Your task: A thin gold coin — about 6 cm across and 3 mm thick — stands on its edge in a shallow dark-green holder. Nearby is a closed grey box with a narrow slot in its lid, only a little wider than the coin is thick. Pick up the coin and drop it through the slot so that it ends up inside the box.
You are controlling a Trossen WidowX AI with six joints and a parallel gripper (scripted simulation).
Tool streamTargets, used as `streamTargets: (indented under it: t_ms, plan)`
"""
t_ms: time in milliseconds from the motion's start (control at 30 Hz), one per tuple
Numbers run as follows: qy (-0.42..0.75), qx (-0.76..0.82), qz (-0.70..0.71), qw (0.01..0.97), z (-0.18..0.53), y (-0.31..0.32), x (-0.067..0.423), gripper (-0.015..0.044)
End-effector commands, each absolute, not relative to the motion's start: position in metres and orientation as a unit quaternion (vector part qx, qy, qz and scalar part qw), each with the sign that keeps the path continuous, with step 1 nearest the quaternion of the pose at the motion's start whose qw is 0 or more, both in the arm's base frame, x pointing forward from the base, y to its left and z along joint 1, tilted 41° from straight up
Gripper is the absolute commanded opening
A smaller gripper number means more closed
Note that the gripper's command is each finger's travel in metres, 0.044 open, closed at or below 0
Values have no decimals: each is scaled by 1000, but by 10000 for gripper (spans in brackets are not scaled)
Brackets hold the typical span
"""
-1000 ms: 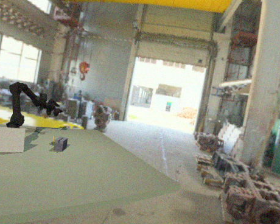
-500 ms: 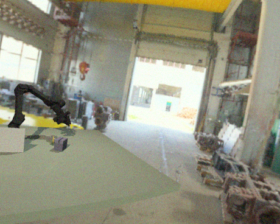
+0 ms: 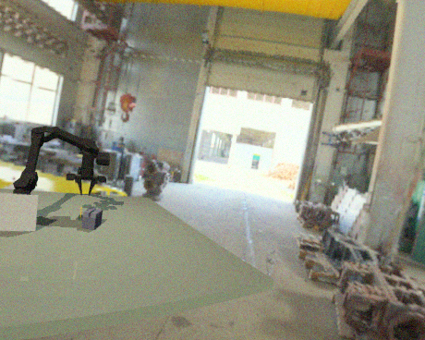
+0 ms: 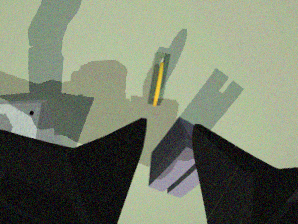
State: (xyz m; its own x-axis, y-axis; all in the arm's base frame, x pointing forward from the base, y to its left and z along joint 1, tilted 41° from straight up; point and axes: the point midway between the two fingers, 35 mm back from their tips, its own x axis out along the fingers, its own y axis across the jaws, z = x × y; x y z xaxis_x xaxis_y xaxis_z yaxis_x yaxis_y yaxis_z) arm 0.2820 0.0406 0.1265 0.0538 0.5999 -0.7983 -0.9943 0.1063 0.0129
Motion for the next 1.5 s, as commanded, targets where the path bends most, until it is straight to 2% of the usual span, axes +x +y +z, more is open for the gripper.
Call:
streamTargets:
  t_ms: [0, 1467]
  plan:
    - [351, -237, 606, 673, 131, 43, 272, 161]
    - [349, -237, 606, 674, 64, 99, 276, 161]
